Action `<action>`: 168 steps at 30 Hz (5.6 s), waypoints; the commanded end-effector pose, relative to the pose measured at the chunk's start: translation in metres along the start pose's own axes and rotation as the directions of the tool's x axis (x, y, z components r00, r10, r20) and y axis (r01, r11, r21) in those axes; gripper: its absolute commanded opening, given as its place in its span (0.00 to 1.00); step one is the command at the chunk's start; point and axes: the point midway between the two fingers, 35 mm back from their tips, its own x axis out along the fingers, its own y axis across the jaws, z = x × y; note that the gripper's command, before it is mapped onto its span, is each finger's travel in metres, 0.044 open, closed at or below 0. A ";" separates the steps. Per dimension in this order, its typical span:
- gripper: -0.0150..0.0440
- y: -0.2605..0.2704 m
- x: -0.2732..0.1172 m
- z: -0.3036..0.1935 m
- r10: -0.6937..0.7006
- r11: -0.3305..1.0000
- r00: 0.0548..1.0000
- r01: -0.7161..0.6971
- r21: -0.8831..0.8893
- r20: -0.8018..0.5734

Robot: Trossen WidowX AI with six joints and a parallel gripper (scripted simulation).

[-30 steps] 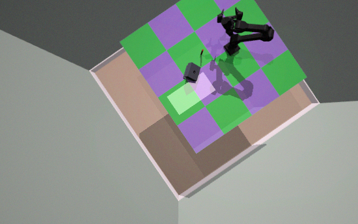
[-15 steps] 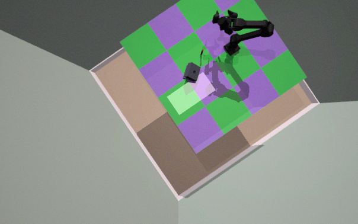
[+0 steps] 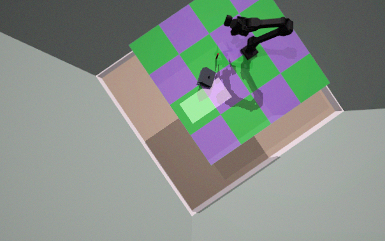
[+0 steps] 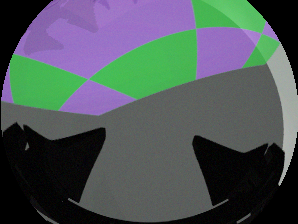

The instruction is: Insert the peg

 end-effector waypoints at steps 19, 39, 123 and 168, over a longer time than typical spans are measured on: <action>1.00 -0.048 -0.018 0.052 -0.041 0.941 0.944 -0.074 0.331 0.329; 1.00 -0.077 -0.048 0.105 0.023 0.787 0.808 -0.378 0.488 0.589; 1.00 -0.077 -0.091 0.239 0.296 0.172 0.445 -0.895 0.412 0.845; 0.25 -0.104 -0.123 0.176 0.295 0.171 0.446 -0.895 0.412 0.845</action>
